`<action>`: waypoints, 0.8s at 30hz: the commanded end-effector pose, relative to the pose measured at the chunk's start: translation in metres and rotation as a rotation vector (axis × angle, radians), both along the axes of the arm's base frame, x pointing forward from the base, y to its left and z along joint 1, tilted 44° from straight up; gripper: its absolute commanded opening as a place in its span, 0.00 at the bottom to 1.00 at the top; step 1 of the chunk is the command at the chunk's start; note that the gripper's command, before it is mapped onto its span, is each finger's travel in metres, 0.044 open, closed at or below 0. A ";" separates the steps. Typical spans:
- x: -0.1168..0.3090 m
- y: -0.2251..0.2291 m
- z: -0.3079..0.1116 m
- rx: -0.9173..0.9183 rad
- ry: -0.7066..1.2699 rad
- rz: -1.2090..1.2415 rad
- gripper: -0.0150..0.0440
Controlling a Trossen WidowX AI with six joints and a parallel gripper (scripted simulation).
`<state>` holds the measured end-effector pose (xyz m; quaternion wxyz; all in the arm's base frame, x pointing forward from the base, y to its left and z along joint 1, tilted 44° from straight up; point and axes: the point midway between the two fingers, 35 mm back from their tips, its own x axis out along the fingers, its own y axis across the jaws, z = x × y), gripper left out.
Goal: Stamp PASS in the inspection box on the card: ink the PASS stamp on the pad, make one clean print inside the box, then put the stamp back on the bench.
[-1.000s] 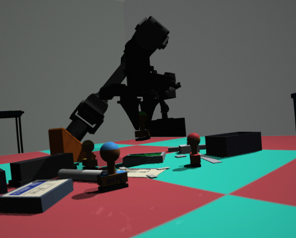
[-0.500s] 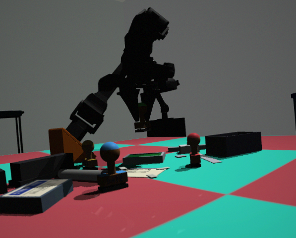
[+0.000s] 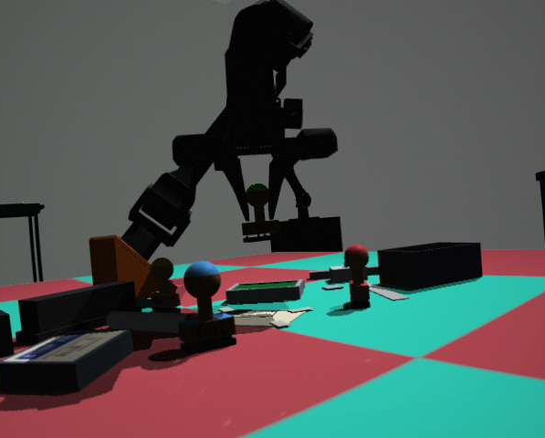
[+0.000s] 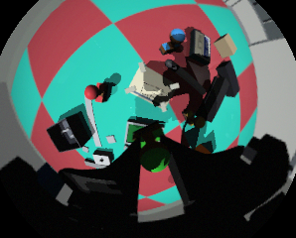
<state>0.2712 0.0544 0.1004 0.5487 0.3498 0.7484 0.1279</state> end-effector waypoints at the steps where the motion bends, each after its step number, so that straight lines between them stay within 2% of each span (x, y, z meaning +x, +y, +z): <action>1: 0.010 -0.005 -0.007 -0.026 0.100 -0.102 0.25; 19: 0.046 -0.024 -0.036 -0.118 0.519 -0.549 0.25; 24: 0.047 -0.025 -0.037 -0.122 0.535 -0.566 0.25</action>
